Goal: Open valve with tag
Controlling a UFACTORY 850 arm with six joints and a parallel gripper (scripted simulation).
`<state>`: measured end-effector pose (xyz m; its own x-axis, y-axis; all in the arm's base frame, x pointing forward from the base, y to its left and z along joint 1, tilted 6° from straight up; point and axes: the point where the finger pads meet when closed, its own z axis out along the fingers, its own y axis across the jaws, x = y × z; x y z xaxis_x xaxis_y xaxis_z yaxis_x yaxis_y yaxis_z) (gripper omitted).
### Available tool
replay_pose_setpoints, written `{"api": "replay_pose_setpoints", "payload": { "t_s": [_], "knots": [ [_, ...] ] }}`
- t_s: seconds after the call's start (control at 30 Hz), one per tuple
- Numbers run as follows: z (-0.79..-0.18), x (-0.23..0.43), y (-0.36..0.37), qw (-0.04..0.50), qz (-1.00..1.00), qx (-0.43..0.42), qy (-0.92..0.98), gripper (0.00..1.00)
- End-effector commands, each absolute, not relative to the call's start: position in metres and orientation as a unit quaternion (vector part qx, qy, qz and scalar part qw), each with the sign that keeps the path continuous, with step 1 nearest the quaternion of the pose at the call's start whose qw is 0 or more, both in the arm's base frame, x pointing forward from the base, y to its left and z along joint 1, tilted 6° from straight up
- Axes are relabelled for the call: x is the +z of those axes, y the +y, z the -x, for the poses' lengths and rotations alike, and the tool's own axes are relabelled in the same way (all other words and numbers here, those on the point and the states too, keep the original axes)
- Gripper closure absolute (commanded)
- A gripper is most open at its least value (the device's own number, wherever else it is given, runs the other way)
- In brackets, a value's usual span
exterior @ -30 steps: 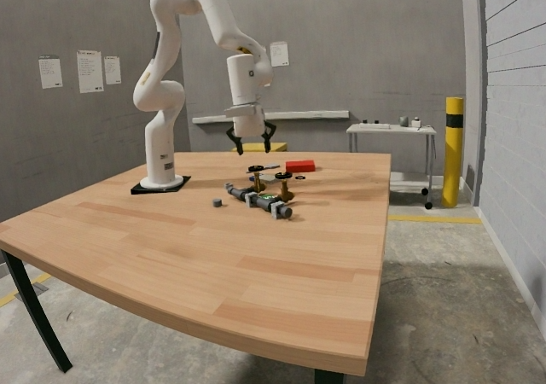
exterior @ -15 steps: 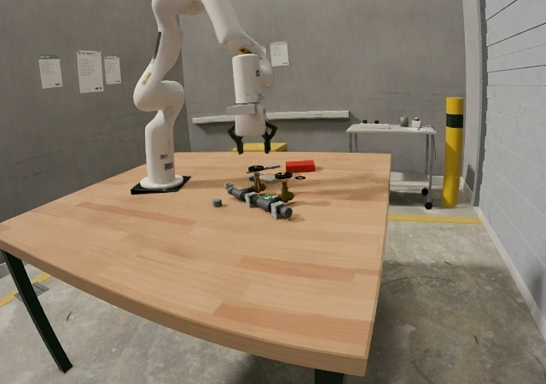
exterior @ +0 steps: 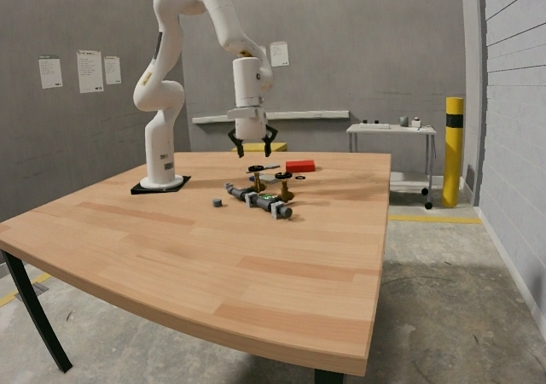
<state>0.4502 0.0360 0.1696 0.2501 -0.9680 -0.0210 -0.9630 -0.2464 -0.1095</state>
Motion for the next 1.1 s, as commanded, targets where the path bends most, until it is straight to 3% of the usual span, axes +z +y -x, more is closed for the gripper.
{"api": "replay_pose_setpoints", "payload": {
  "t_s": [0.0, 1.03, 1.07],
  "knots": [
    [-0.452, 0.162, 0.037, 0.05, 0.789, -0.026, 0.612, 0.0],
    [-0.456, 0.122, 0.039, 0.05, 0.789, -0.026, 0.612, 0.0],
    [-0.456, 0.122, 0.039, 0.05, 0.789, -0.026, 0.612, 1.0]
  ]
}}
